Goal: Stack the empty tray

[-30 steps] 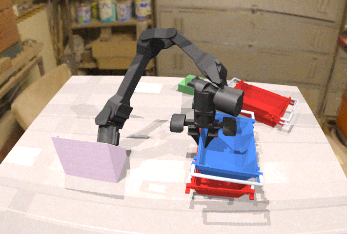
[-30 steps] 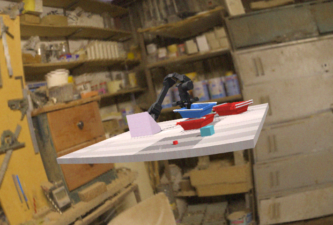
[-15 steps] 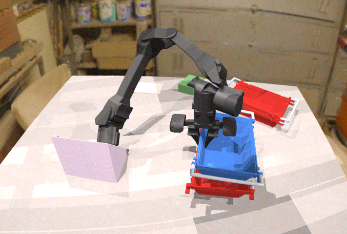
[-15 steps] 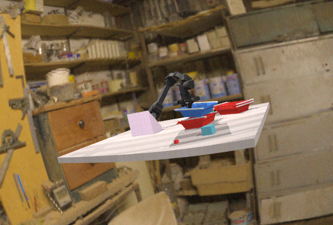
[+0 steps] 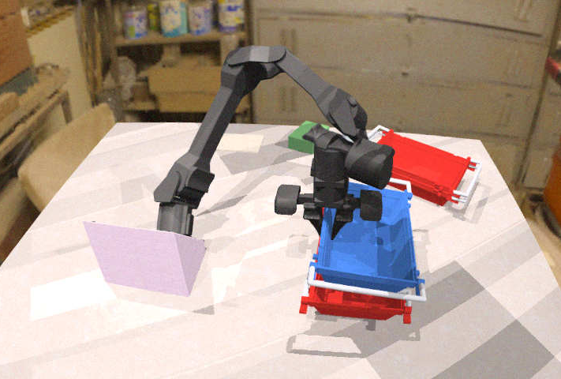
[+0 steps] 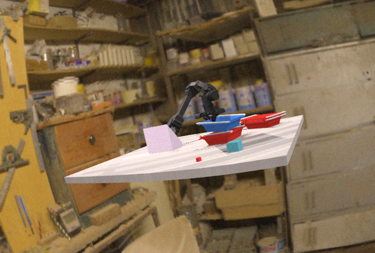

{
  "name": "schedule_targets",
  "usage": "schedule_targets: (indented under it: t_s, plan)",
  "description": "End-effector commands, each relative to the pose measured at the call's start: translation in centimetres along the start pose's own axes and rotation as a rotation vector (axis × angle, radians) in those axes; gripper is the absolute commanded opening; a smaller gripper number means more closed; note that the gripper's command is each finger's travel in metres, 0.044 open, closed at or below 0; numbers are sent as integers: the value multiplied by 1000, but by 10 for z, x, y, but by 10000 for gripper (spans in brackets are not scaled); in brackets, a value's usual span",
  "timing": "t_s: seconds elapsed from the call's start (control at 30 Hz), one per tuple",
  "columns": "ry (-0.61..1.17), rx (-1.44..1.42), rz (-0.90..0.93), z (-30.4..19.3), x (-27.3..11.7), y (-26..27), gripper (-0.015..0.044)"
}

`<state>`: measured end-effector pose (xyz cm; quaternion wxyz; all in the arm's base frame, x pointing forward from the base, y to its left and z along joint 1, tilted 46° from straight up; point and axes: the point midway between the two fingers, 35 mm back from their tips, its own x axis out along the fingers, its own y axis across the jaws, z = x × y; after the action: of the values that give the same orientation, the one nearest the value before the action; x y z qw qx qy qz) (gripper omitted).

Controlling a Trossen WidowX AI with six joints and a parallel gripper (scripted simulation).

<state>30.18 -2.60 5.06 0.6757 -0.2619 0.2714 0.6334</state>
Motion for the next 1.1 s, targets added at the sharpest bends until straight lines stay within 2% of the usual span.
schedule_targets:
  t_s: [0.0,0.57,1.07]
  plan:
    - [5,18,24,-2,4,5,0]
    - [0,0,1,0,1,0,0]
    - [5,18,24,-4,12,7,0]
